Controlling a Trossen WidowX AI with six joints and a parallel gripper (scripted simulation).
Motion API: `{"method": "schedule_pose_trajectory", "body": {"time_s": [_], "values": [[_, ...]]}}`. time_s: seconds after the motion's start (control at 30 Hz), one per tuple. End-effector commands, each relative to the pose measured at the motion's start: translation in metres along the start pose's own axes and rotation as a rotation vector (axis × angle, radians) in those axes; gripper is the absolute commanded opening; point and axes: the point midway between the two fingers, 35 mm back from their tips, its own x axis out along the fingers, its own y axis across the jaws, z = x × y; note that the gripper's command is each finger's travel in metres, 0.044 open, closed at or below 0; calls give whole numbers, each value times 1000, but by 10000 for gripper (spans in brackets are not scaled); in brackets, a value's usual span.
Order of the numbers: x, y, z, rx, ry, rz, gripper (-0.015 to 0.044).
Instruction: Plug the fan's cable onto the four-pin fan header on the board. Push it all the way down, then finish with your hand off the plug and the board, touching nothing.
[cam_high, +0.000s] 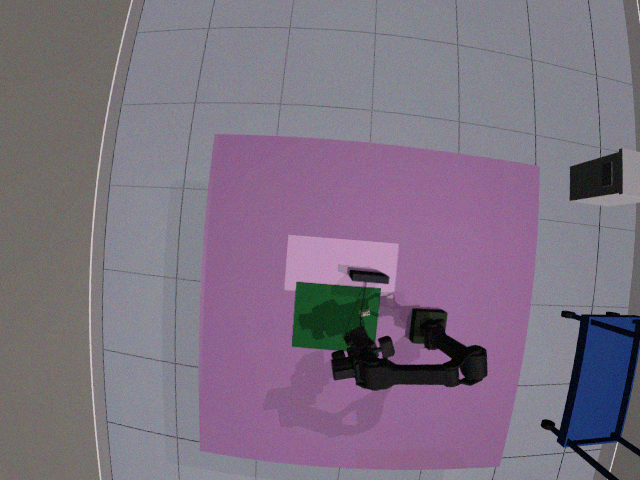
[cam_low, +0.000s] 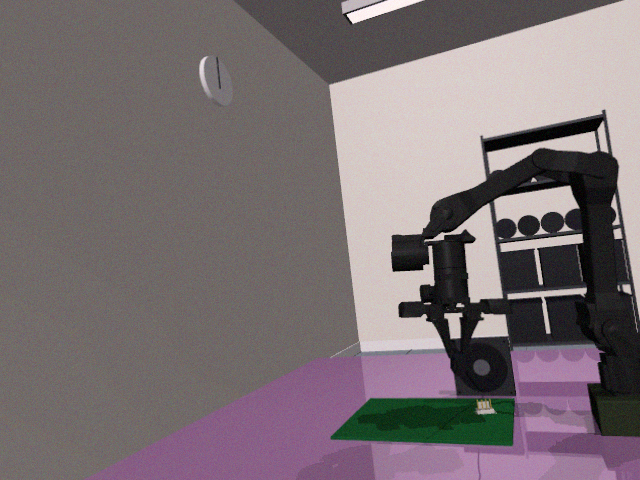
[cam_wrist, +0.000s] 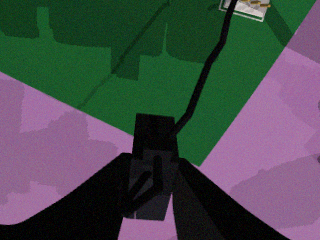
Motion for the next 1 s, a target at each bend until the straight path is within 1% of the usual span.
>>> {"method": "schedule_pose_trajectory", "body": {"time_s": [0.0, 0.47, 0.73, 0.97], "values": [[-2, 5, 2, -151, -18, -14, 0], [-1, 15, 7, -625, -41, -87, 0], [0, 16, 7, -649, -44, -91, 0], [9, 17, 8, -669, -123, -102, 0]]}}
